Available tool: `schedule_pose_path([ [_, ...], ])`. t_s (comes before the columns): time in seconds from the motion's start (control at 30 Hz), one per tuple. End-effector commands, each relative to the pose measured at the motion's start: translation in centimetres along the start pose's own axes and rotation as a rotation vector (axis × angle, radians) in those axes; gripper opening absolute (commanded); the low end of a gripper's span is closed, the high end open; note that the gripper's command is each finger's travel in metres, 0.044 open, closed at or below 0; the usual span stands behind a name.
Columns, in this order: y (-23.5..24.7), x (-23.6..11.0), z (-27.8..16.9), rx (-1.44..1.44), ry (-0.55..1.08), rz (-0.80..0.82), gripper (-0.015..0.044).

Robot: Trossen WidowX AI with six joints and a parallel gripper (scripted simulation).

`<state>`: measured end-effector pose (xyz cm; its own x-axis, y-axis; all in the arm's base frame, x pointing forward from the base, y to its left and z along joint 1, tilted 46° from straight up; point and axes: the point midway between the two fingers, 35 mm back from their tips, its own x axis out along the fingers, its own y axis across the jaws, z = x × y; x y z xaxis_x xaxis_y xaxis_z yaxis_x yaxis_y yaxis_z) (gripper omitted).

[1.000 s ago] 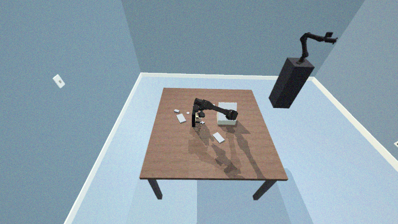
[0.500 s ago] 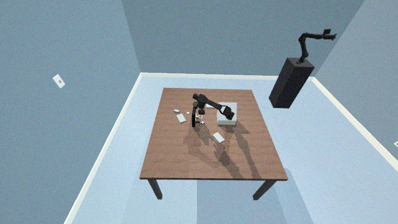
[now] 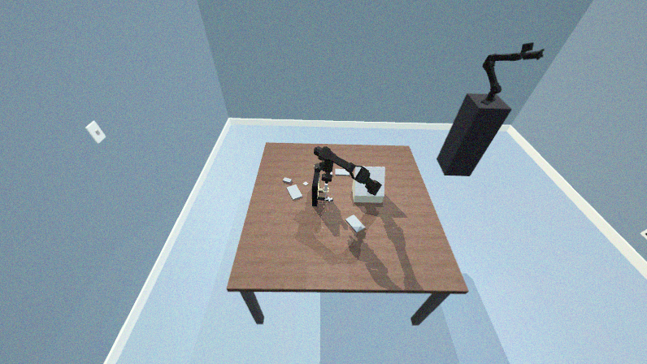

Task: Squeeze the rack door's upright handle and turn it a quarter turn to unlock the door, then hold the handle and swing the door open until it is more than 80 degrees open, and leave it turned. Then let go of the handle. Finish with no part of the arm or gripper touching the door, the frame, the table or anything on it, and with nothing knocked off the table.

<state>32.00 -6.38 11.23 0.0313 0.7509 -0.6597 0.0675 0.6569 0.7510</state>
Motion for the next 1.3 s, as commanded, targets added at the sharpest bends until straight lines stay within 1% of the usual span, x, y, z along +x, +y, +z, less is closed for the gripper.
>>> schedule_pose_path([
  [0.0,0.1,0.3,0.2,-0.001,0.0,0.003,0.0297],
  [1.27,0.0,6.5,0.1,-0.006,0.03,-0.052,0.0297],
])
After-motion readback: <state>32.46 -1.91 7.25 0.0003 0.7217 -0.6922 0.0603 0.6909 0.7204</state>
